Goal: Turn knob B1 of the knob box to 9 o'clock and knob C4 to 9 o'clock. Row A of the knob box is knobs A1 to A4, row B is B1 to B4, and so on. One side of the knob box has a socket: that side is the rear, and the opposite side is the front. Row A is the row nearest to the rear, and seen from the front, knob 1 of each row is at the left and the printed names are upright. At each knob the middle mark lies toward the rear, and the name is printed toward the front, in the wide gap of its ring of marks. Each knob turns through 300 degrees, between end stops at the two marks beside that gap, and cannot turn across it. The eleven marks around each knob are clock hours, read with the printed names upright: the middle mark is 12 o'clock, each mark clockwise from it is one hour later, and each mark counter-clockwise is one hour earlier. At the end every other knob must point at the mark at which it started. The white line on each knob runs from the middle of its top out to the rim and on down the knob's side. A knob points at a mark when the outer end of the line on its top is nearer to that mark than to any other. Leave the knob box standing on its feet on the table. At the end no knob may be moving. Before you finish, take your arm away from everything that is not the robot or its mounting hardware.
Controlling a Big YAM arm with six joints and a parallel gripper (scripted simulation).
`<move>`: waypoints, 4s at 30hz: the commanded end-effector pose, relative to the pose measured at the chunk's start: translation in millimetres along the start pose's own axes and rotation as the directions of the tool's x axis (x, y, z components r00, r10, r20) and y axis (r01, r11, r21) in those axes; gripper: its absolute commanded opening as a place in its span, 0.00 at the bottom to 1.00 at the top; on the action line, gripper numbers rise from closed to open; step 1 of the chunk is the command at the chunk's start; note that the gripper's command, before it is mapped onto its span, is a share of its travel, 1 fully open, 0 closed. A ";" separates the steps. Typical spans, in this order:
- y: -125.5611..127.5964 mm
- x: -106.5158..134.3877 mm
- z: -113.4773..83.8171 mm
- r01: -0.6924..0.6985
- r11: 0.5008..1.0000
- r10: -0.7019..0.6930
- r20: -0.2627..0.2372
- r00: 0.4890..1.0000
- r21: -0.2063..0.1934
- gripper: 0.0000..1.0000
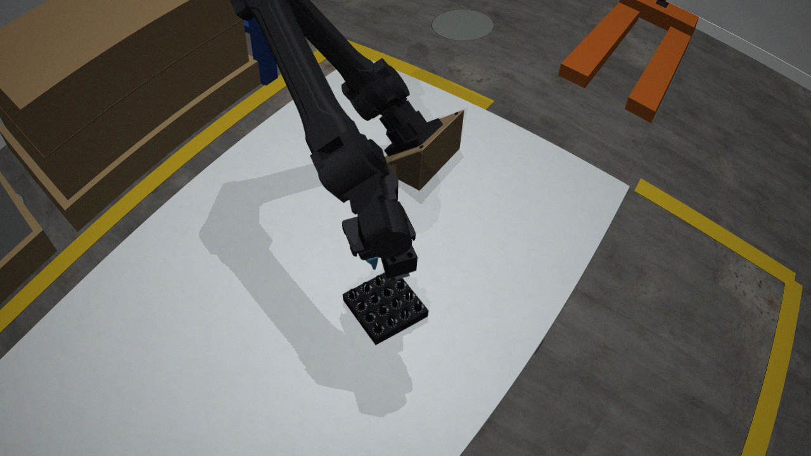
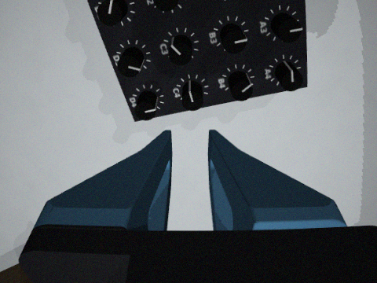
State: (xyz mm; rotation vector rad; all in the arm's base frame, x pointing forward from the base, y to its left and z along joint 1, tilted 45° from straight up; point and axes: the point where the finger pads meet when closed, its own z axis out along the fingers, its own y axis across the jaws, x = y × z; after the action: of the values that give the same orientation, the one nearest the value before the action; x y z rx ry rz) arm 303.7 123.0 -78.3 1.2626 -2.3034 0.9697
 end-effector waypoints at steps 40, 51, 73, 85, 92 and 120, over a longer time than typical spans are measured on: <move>-4.8 -15.7 -148.4 -0.025 1.000 0.025 0.057 0.998 0.008 1.00; -10.0 -10.9 -134.8 -0.041 0.999 0.041 0.036 0.998 -0.009 1.00; -10.0 -10.9 -134.7 -0.040 0.999 0.040 0.036 0.999 -0.009 1.00; -10.0 -10.9 -134.7 -0.040 0.999 0.040 0.036 0.999 -0.009 1.00; -10.0 -10.9 -134.7 -0.040 0.999 0.040 0.036 0.999 -0.009 1.00; -10.0 -10.9 -134.7 -0.040 0.999 0.040 0.036 0.999 -0.009 1.00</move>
State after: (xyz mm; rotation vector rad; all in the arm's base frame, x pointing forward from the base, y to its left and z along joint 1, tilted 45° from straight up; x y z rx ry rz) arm 300.6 210.4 9.6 1.2618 -2.3046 0.9697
